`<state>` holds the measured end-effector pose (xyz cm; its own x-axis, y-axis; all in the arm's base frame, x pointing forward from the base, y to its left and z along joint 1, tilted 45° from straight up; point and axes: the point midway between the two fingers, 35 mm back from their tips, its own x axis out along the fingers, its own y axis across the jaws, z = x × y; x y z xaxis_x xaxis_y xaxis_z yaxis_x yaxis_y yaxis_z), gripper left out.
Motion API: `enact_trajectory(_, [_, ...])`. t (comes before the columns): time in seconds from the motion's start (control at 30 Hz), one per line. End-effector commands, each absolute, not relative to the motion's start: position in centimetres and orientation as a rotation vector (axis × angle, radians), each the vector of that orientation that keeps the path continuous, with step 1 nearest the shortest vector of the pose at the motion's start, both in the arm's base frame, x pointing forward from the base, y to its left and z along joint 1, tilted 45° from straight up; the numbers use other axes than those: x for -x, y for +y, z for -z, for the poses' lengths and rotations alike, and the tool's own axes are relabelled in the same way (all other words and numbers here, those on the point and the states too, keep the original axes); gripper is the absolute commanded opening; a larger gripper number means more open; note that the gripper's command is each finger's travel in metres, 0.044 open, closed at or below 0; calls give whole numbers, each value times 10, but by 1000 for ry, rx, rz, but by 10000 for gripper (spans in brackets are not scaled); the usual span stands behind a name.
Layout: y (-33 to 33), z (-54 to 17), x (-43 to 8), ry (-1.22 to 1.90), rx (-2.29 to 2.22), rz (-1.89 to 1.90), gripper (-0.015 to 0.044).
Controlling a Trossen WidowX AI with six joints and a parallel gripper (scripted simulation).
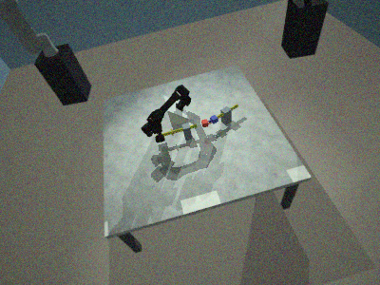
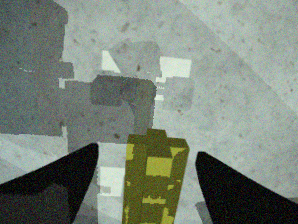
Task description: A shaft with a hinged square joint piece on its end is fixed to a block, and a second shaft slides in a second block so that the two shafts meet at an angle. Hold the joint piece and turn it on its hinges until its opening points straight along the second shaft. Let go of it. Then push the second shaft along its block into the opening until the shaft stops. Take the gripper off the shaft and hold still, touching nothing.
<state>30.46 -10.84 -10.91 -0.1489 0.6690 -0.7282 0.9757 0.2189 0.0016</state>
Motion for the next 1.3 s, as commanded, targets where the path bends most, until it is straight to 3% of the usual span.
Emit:
enact_trajectory(0.0, [-107,110,-303,1895,-1524,656,230])
enact_trajectory(0.17, [-107,110,-303,1895,-1524,656,102])
enact_trajectory(0.47, [-107,110,-303,1895,-1524,656,102])
enact_trajectory(0.8, [-107,109,-304,1895,-1519,654,67])
enact_trajectory(1.07, [-108,109,-304,1895,-1518,654,0])
enact_trajectory(1.27, [-106,108,-303,1892,-1523,653,0])
